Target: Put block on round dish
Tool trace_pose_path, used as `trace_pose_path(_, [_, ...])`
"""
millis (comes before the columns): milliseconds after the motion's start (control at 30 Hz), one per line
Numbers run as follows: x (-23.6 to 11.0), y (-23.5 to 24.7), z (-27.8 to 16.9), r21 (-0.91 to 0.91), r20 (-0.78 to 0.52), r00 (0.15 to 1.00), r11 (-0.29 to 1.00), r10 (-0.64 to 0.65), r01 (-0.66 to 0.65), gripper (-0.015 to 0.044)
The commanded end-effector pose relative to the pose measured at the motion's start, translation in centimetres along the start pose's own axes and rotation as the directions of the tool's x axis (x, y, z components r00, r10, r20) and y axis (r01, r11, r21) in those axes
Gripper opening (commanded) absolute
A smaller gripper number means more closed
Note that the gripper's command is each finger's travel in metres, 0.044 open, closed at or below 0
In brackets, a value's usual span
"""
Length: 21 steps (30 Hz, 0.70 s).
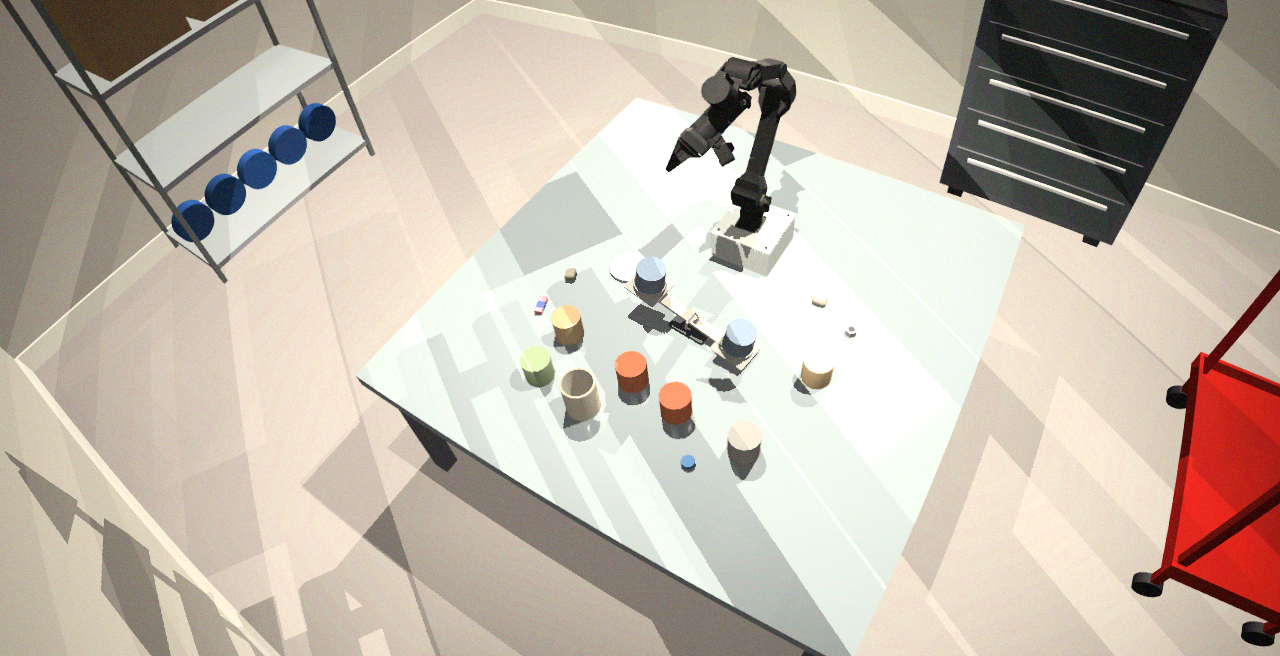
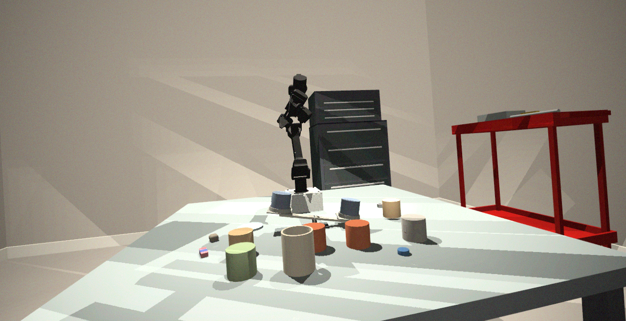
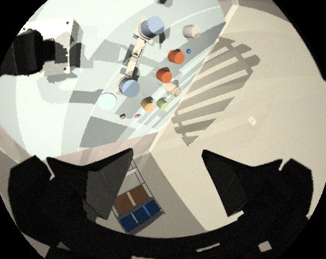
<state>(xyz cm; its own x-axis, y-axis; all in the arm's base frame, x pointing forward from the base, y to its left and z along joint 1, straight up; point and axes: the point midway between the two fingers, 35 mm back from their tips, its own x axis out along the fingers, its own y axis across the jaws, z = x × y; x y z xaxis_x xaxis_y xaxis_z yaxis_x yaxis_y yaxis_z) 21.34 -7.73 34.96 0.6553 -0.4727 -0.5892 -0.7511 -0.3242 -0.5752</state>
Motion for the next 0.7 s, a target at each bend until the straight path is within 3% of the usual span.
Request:
trace_pose_path(0, [0.2, 0.3, 1.0, 0.125, 0.023, 1.000, 0.992, -0.013, 0.010, 0.0440])
trace_pose_path(333, [1.0, 1.4, 3.6, 0.449, 0.081, 0.996, 0.894, -0.033, -0.006, 0.0440])
trace_pose_path(667, [1.8, 2.7, 6.2, 0.716, 0.137, 0.989, 0.695, -0.050, -0.064, 0.0440])
